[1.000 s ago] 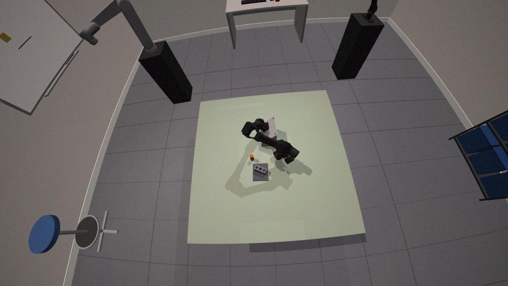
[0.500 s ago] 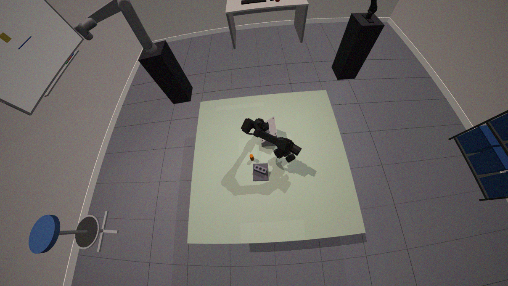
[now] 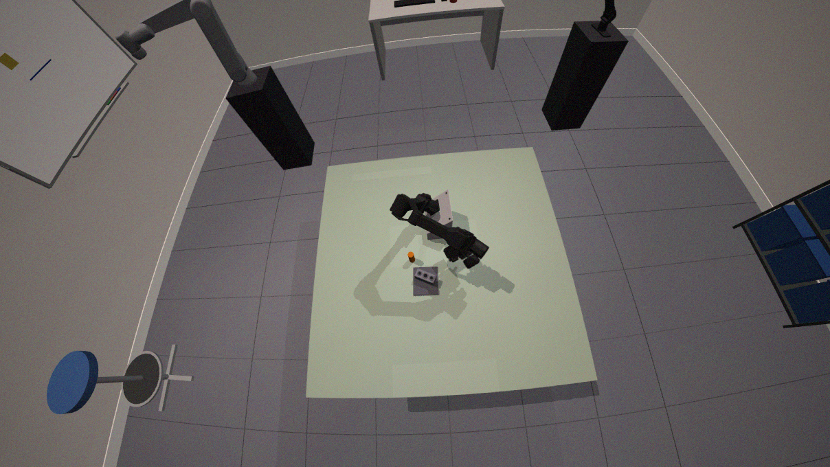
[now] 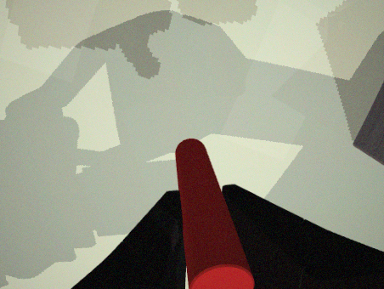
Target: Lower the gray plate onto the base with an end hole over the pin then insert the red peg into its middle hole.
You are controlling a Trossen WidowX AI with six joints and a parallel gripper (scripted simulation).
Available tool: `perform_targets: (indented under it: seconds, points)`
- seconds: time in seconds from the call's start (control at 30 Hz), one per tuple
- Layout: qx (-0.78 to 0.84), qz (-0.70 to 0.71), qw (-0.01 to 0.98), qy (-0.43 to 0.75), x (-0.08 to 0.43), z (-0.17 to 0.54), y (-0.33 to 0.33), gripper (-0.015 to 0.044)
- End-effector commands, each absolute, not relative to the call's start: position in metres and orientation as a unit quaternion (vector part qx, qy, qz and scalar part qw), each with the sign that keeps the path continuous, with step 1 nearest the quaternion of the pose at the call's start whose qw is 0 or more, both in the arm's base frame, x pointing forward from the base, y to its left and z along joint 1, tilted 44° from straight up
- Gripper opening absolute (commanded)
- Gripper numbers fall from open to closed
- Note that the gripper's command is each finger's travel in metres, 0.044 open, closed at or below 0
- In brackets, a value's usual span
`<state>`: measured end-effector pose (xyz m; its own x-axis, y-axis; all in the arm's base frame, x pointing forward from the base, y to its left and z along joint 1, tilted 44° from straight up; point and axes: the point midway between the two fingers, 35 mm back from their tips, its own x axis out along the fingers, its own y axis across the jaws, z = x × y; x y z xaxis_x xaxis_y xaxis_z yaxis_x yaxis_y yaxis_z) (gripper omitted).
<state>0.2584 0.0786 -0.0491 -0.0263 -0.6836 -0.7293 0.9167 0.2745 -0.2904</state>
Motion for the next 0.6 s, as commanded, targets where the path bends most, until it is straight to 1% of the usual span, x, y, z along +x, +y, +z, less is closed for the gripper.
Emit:
perform_targets:
  seconds: [0.0,0.57]
  points:
    - [0.143,-0.582,0.686,0.413,0.267,-0.042,0.074,0.0000]
    - [0.153,-0.581,0.684,0.414,0.292,-0.011,0.047,0.0000]
